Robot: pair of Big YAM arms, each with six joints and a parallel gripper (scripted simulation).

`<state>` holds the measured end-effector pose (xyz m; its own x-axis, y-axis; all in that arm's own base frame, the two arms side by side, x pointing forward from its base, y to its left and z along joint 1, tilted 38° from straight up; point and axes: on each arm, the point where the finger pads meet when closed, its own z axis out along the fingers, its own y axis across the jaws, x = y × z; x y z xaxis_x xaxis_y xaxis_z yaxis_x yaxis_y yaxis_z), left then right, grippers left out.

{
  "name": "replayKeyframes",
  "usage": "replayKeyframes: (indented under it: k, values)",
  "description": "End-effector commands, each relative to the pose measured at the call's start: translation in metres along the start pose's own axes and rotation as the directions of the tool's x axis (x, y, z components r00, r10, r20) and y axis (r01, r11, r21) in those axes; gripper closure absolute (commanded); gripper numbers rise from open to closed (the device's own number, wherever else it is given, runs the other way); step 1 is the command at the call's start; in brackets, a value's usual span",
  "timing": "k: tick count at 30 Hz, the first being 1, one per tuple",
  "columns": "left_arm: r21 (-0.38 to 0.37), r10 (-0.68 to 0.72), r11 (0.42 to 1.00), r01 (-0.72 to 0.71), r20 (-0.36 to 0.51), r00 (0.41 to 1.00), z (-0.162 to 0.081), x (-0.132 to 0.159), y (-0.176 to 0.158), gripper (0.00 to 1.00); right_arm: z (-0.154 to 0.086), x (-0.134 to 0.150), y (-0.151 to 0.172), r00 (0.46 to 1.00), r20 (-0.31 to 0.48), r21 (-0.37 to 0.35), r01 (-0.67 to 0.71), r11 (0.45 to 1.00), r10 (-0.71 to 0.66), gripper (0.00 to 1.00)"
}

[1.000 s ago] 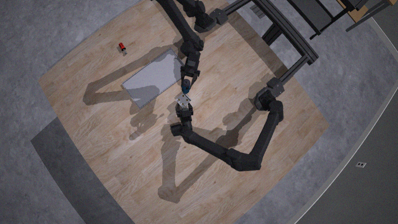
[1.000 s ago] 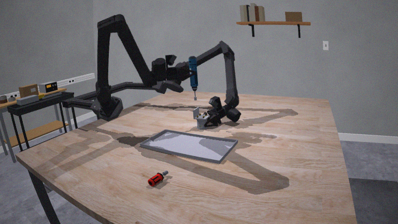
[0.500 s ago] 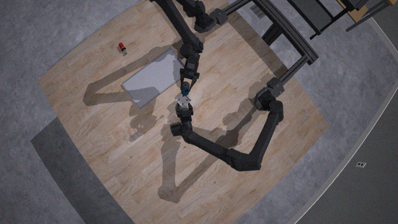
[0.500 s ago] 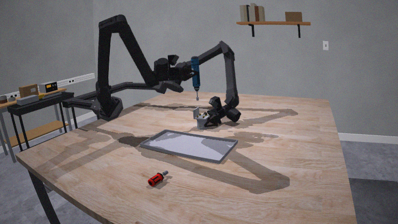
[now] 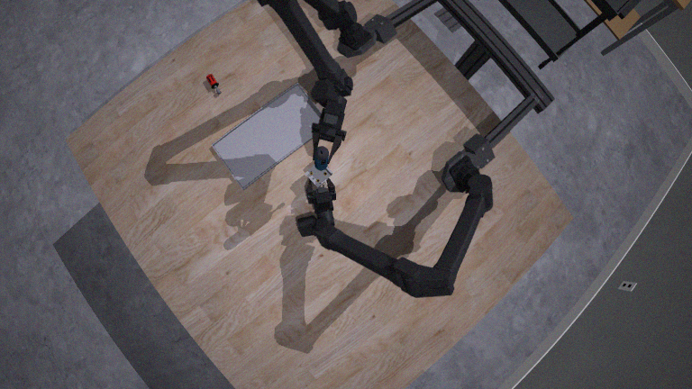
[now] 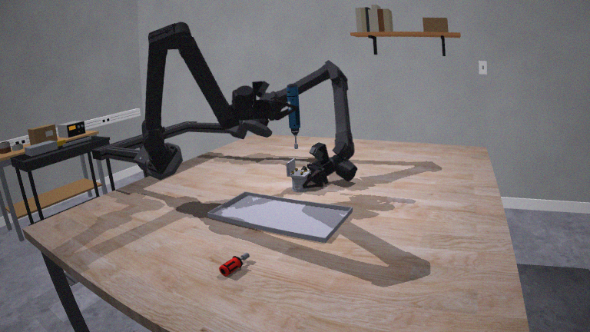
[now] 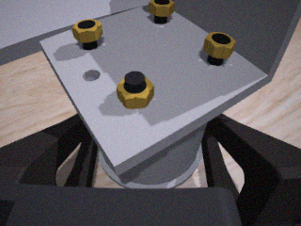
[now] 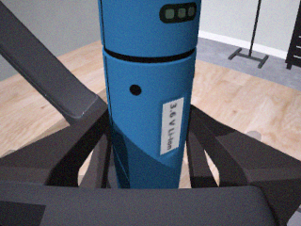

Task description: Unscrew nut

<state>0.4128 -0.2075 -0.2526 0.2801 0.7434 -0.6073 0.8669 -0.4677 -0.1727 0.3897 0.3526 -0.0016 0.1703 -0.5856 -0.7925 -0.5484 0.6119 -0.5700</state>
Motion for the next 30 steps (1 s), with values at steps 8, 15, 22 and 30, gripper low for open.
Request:
replayKeyframes:
  k: [8, 15, 22, 30]
  values:
    - [0.015, 0.032, 0.999, -0.031, -0.007, 0.999, 0.008, -0.014, 0.003, 0.41, 0.028, -0.037, -0.012, 0.996, 0.086, 0.035, -0.005, 0.999, 0.002, 0.58]
    - [0.015, 0.032, 0.999, -0.031, -0.007, 0.999, 0.008, -0.014, 0.003, 0.41, 0.036, -0.016, -0.008, 0.999, 0.044, 0.024, 0.003, 1.000, -0.004, 0.58]
    - [0.015, 0.032, 0.999, -0.031, -0.007, 0.999, 0.008, -0.014, 0.003, 0.41, 0.045, -0.015, -0.008, 0.999, 0.040, 0.023, 0.004, 1.000, -0.004, 0.58]
    - [0.015, 0.032, 0.999, -0.031, -0.007, 0.999, 0.008, -0.014, 0.003, 0.41, 0.045, -0.029, -0.010, 0.998, 0.067, 0.028, 0.000, 1.000, -0.002, 0.58]
